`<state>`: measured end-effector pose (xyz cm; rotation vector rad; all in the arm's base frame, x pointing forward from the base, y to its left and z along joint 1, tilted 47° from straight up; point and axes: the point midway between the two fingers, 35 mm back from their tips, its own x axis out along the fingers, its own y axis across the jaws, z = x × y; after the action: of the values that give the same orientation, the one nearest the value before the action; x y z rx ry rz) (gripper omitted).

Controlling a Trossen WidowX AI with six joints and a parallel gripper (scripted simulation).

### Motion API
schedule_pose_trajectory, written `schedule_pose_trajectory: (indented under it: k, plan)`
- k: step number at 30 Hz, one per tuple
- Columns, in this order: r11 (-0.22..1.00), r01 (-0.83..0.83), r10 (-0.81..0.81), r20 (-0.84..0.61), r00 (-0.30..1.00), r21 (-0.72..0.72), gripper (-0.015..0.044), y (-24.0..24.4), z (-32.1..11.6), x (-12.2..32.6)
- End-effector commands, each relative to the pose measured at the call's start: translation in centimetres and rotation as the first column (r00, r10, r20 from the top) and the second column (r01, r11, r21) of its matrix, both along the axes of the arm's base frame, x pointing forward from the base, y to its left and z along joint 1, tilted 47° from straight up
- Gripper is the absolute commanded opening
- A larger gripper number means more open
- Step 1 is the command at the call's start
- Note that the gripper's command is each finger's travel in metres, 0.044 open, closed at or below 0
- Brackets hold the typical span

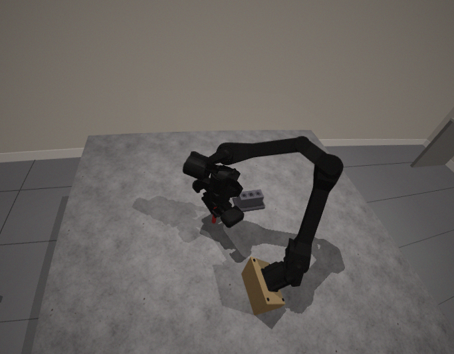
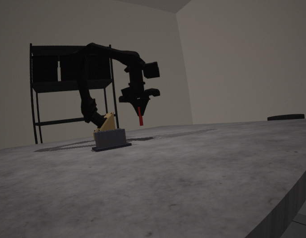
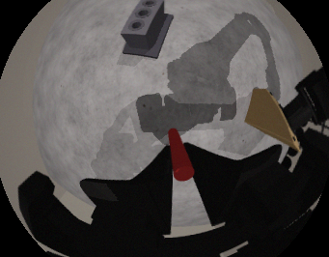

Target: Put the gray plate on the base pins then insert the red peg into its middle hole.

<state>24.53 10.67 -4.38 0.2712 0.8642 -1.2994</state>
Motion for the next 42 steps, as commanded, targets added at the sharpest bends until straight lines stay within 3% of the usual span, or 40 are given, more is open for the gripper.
schedule_pose_trajectory:
  k: [1,42]
  plan:
    - [1.000,0.006,-0.006,0.001,1.000,0.007,0.0000,0.9,0.8,0.1]
    - [1.000,-0.004,0.004,-0.001,1.000,0.022,0.0000,-3.6,7.1,5.7]
